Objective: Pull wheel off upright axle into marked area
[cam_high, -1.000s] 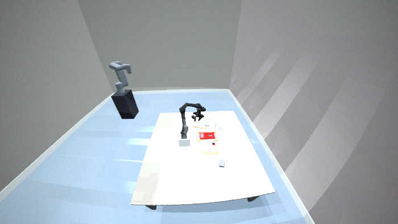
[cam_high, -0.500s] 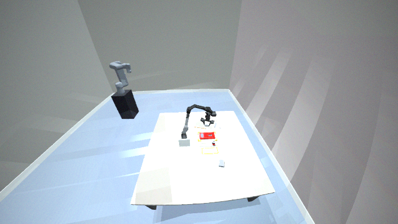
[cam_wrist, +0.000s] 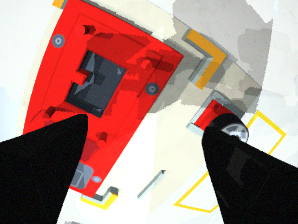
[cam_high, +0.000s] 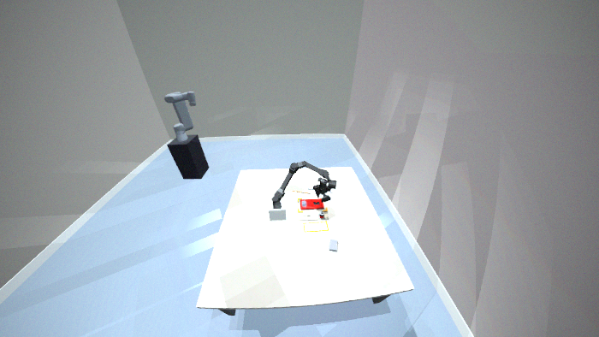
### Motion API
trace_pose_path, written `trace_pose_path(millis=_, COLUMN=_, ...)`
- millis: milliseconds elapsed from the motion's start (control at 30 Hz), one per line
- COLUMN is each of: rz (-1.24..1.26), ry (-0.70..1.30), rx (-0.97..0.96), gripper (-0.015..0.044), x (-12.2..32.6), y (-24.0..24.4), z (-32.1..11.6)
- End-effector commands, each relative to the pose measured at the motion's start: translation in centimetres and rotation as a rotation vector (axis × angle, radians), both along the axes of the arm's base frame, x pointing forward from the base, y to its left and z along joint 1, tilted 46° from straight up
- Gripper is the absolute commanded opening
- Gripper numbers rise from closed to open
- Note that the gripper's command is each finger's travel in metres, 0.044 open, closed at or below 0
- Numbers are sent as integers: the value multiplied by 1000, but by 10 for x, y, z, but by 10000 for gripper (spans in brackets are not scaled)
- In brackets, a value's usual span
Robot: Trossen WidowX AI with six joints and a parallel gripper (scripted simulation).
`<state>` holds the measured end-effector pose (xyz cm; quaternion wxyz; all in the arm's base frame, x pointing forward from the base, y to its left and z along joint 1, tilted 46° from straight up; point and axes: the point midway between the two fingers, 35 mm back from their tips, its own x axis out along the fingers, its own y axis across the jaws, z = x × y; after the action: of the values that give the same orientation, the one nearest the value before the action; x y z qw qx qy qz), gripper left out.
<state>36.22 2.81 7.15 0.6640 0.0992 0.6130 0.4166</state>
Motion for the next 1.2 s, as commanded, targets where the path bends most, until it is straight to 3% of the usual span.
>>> trace_pose_path(millis=0, rz=-209, ry=164, rx=9, gripper=300, x=0, y=-49, z=-35)
trace_pose_path(millis=133, rz=-317, ry=250, rx=21, gripper=300, x=-4, y=-73, z=-54)
trace_pose_path(millis=667, rz=-317, ry=249, rx=21, gripper=300, x=2, y=-78, z=-60)
trace_pose_path(millis=1167, rz=-317, ry=249, rx=22, gripper=300, x=1, y=-30, z=-106)
